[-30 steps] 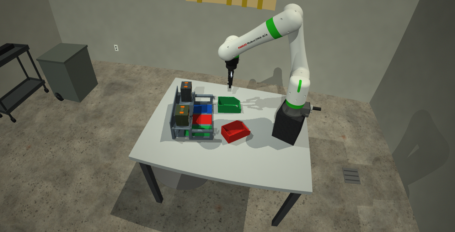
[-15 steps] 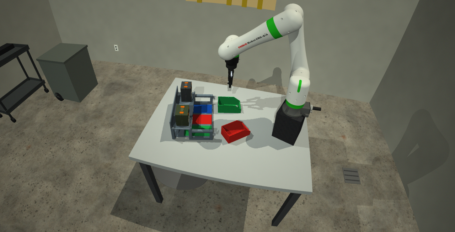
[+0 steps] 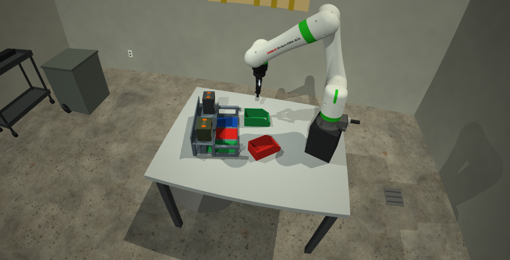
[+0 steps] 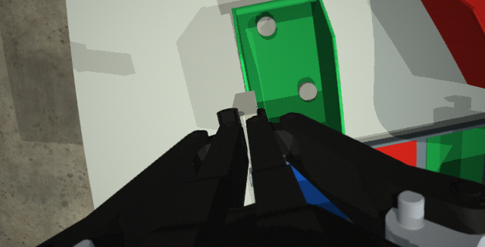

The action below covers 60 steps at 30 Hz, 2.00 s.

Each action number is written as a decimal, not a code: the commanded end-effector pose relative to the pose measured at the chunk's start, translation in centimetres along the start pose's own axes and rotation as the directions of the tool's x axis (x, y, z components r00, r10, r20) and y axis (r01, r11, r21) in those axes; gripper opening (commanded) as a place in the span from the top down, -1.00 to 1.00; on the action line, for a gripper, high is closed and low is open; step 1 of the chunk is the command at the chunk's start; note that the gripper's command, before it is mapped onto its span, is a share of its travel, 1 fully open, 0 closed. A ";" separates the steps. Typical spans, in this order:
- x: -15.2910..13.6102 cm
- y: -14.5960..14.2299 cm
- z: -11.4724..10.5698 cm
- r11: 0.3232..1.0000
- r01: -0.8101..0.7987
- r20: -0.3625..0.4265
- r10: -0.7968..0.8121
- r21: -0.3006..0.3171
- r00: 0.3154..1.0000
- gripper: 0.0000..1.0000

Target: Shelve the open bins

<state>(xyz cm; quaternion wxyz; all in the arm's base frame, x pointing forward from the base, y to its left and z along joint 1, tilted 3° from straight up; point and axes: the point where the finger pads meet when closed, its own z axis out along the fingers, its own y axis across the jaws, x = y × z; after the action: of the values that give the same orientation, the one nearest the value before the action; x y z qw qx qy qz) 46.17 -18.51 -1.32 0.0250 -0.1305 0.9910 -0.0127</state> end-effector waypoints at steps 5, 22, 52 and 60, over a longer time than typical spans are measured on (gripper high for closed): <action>0.0 0.0 0.0 1.000 0.000 0.000 0.000 0.000 1.000 1.00; 0.0 0.0 0.0 1.000 0.000 0.000 0.000 0.000 1.000 1.00; -0.6 23.8 -1.1 0.958 0.287 -0.004 -0.287 -0.004 0.958 1.00; 1.9 30.1 -1.2 0.926 0.379 -0.003 -0.379 -0.003 0.926 1.00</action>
<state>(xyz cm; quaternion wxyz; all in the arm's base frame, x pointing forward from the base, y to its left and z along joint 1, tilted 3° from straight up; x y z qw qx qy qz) 38.60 7.19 -1.18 0.0187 -0.2977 0.9544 -0.0133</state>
